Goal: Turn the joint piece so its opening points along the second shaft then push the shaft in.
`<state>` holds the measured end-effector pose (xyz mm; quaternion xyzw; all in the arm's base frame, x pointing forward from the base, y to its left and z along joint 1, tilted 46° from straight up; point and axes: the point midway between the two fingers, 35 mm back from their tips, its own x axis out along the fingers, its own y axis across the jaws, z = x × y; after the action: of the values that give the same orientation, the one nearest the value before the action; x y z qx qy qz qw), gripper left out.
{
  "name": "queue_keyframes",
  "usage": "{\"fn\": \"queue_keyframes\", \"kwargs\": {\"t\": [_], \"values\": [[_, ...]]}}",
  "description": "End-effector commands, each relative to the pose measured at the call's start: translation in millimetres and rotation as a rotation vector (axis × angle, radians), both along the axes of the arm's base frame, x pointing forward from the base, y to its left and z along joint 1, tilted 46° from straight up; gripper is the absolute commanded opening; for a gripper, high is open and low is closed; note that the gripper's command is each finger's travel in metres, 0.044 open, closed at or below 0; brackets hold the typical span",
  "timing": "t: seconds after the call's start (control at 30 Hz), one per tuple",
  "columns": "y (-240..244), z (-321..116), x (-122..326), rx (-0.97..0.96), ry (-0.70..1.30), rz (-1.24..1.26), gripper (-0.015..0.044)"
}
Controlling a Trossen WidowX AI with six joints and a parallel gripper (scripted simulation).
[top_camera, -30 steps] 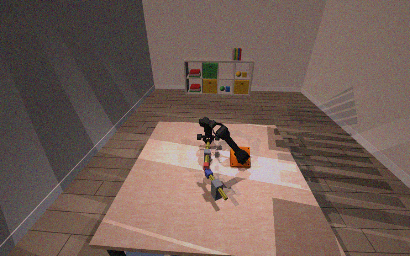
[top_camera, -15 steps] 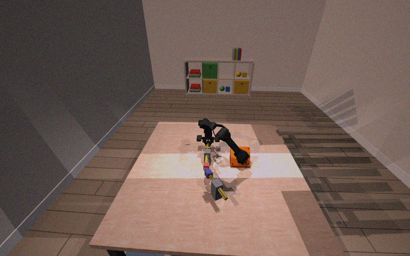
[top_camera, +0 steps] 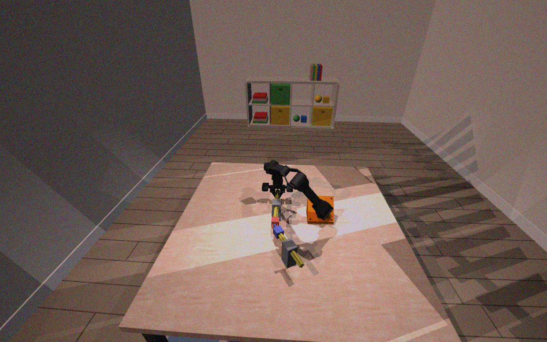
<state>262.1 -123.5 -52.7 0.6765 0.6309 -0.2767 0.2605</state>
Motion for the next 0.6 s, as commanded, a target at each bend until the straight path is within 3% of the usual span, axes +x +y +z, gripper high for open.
{"fn": "queue_keyframes", "kwargs": {"t": [0.0, 0.37, 0.47, 0.57], "values": [[3.8, 3.9, 0.5, 0.007, -0.005, -0.006, 0.0000], [1.0, 1.0, 0.1, -0.001, 0.000, -0.001, 0.0000], [1.0, 1.0, 0.1, -0.001, 0.000, -0.001, 0.0067], [1.0, 1.0, 0.1, -0.001, 0.000, -0.001, 0.0067]]}}
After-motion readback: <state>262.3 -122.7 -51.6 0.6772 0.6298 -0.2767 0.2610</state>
